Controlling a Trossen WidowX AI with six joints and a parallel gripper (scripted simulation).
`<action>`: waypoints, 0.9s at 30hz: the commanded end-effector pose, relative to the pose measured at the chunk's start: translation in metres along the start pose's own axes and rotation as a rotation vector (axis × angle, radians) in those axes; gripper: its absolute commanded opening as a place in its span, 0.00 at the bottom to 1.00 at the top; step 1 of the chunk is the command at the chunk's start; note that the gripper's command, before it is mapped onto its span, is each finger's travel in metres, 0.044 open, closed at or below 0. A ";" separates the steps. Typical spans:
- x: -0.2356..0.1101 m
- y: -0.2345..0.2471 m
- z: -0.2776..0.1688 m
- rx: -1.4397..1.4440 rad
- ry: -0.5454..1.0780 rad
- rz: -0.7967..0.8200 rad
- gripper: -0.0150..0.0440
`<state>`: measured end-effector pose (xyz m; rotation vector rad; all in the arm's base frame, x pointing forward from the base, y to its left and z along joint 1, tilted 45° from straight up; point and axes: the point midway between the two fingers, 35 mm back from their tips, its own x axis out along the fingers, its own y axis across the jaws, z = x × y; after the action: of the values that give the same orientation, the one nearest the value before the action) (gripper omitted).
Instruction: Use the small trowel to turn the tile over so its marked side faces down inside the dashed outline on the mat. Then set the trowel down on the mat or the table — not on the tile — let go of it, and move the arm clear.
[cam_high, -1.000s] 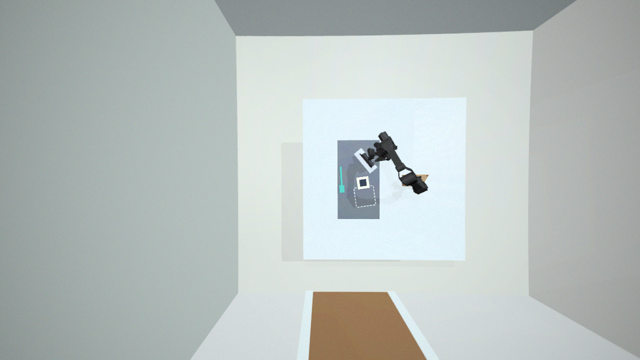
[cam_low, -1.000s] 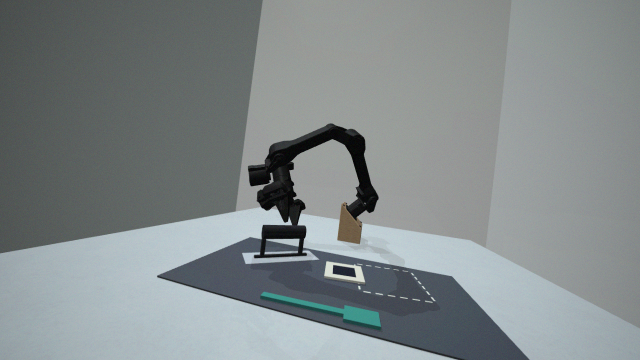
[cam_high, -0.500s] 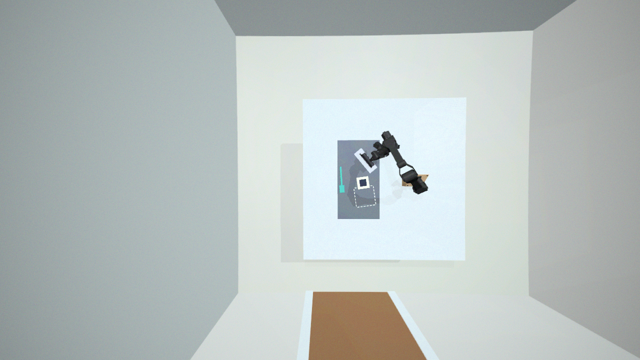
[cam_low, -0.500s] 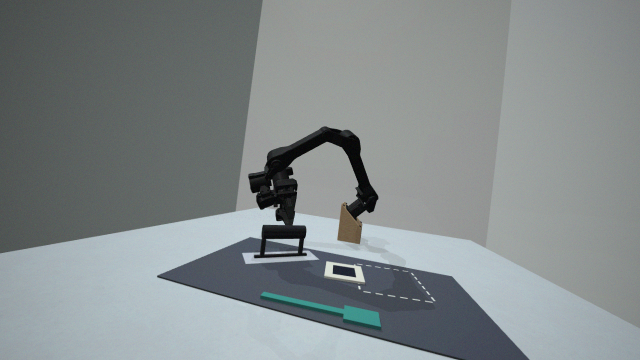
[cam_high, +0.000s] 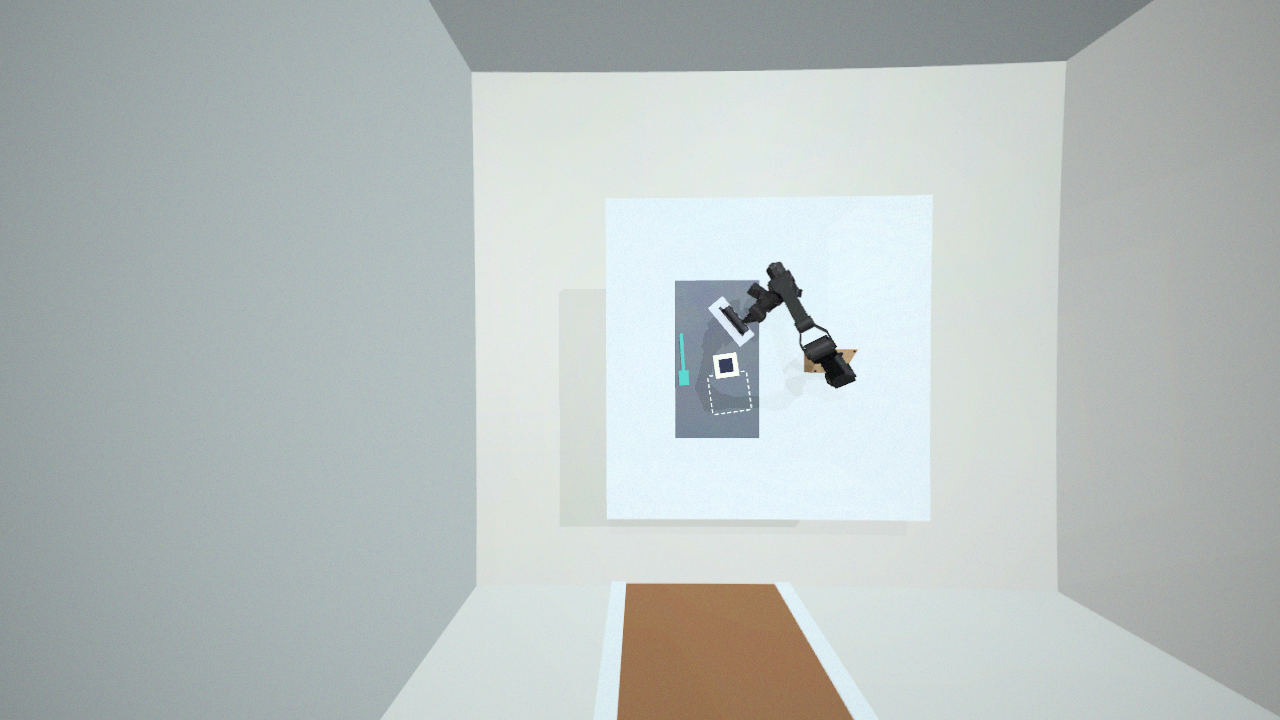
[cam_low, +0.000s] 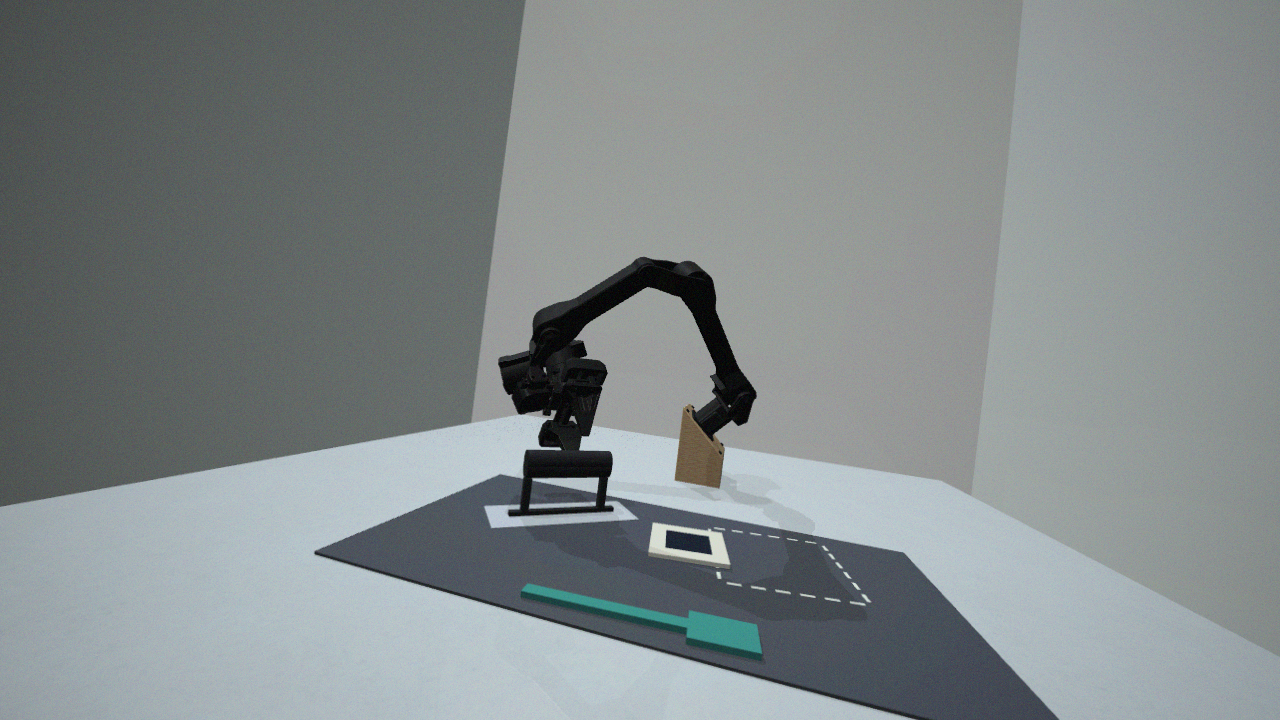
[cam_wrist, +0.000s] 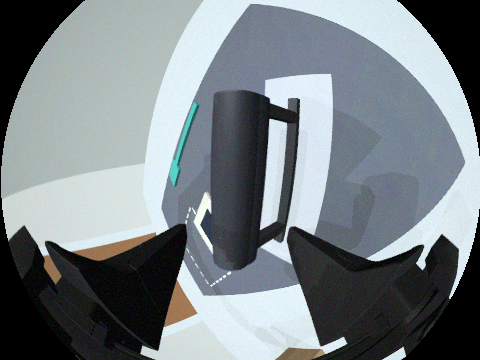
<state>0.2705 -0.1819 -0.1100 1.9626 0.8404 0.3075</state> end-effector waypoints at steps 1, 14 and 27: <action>0.003 -0.002 0.000 -0.008 -0.007 0.004 0.76; 0.023 -0.007 0.004 -0.006 -0.022 -0.009 0.76; 0.042 -0.006 0.004 -0.006 -0.023 -0.005 0.76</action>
<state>0.2969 -0.1571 -0.1260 1.9504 0.8378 0.2797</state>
